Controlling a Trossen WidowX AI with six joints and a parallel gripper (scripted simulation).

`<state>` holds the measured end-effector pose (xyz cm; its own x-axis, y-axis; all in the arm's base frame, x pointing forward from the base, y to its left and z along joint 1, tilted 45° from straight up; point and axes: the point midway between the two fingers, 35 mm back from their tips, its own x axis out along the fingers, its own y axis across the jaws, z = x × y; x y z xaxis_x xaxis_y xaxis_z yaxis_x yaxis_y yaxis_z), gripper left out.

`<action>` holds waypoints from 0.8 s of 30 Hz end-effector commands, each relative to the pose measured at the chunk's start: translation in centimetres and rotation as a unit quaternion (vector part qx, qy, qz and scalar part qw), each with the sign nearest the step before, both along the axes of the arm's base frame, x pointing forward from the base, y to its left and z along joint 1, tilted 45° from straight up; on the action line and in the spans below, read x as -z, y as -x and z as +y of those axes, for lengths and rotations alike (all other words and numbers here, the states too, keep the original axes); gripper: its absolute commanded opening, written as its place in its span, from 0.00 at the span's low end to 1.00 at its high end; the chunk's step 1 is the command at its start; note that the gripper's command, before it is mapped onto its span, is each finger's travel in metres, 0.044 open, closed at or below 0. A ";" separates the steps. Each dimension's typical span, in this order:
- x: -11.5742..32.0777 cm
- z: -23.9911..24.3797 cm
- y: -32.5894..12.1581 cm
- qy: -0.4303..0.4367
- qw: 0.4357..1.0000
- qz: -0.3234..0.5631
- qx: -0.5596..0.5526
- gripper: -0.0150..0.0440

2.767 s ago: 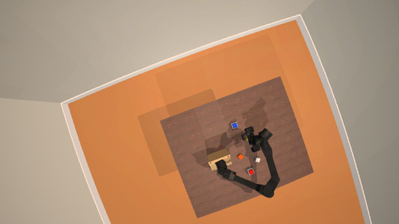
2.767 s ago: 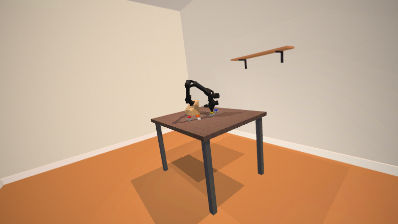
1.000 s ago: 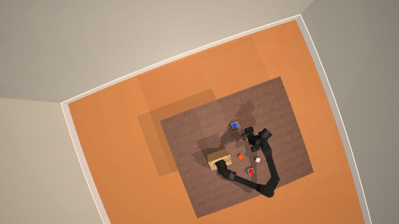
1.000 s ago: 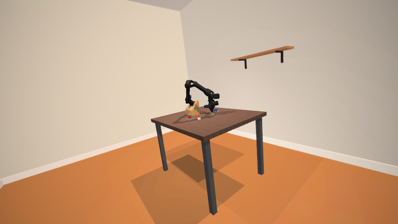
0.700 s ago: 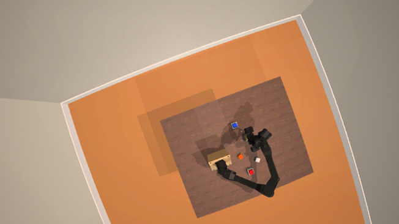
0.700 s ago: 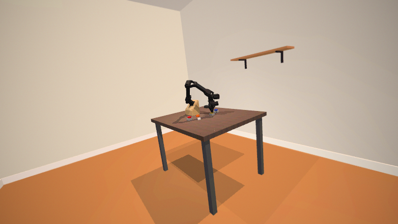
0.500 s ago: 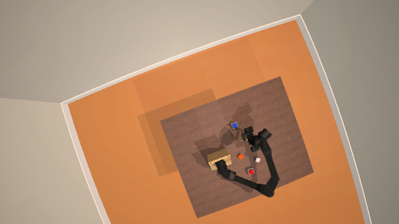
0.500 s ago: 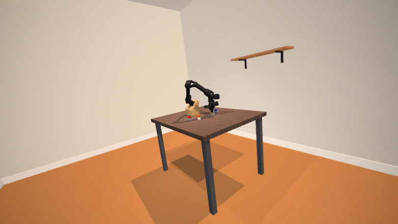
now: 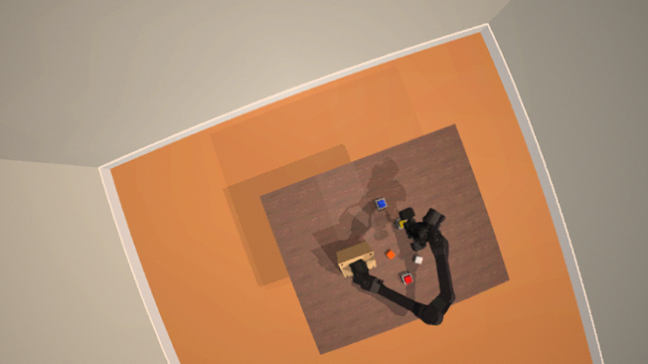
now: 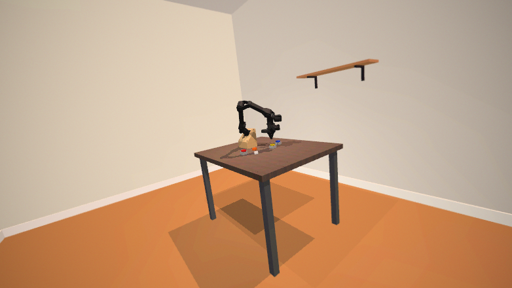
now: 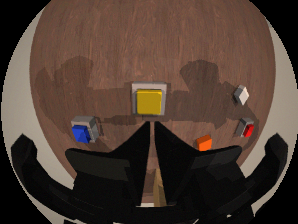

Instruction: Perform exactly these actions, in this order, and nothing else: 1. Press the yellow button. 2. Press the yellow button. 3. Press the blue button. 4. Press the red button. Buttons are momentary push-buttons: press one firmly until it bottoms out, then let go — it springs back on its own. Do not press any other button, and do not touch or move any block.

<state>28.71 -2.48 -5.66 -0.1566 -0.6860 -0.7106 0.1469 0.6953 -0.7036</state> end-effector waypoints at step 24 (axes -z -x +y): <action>8.8 11.6 3.7 -0.009 1.000 -0.014 -0.003 0.29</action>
